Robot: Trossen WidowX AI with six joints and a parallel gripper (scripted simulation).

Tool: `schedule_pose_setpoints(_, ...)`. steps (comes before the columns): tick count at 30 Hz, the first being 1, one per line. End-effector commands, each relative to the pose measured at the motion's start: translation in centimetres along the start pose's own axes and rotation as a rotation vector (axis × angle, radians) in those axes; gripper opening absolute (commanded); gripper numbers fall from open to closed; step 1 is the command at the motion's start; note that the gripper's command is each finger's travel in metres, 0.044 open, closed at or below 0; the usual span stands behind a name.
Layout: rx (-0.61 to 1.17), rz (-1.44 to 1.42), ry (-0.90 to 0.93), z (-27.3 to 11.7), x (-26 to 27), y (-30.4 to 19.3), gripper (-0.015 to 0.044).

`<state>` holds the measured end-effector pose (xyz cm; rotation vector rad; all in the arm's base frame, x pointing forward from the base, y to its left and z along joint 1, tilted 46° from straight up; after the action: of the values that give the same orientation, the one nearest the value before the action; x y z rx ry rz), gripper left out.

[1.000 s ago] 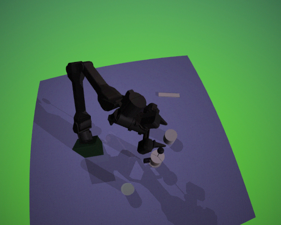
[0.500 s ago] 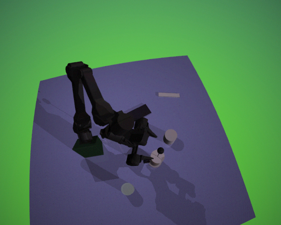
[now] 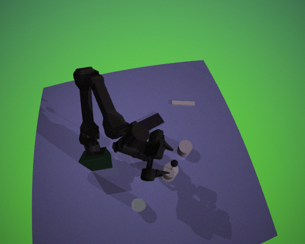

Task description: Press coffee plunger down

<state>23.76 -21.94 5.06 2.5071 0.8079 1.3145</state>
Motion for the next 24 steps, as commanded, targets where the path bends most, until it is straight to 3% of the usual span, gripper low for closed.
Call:
schedule_pose_setpoints(1, -0.003, 0.002, -0.005, 0.8, -0.1, 0.0, 0.044)
schedule_pose_setpoints(13, -0.004, 0.003, -0.003, 2.5, -0.1, -0.1, 0.044)
schedule_pose_setpoints(24, -0.004, 0.003, -0.003, 2.5, -0.1, -0.1, 0.0151)
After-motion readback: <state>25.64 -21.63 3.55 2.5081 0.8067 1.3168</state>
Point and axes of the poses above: the point midway between the two fingers, 35 mm back from their tips, its own z axis out along the fingers, its own x axis across the jaws, y = z × x, the point moved 7 cm from there along -z, back along the fingers, and after that the axes turned 5 degrees about z, right-handed, at the moved point
